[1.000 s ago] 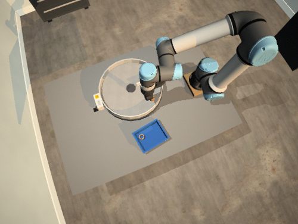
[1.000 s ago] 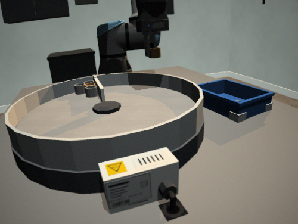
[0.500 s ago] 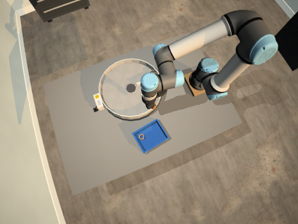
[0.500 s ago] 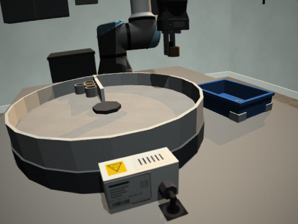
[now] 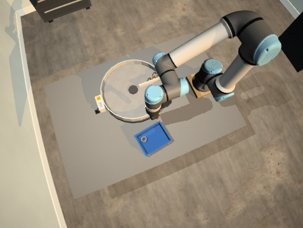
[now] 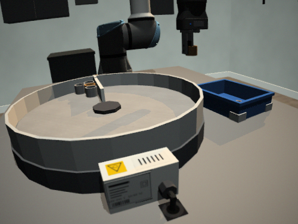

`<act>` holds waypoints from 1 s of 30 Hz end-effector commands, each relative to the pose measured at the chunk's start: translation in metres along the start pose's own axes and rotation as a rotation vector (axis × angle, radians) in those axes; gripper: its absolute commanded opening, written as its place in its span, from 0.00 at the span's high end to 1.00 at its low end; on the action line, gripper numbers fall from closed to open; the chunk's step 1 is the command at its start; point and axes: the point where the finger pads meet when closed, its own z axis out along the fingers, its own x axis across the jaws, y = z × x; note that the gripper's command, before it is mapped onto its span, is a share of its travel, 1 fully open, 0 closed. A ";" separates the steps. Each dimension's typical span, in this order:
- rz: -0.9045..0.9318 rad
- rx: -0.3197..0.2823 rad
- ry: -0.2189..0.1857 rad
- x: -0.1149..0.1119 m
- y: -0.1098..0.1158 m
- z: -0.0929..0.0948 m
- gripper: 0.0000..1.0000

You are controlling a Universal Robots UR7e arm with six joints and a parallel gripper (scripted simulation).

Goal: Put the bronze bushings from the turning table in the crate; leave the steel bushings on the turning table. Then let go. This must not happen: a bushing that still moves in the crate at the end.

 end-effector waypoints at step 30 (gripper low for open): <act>0.002 0.000 -0.002 0.059 0.017 0.028 1.00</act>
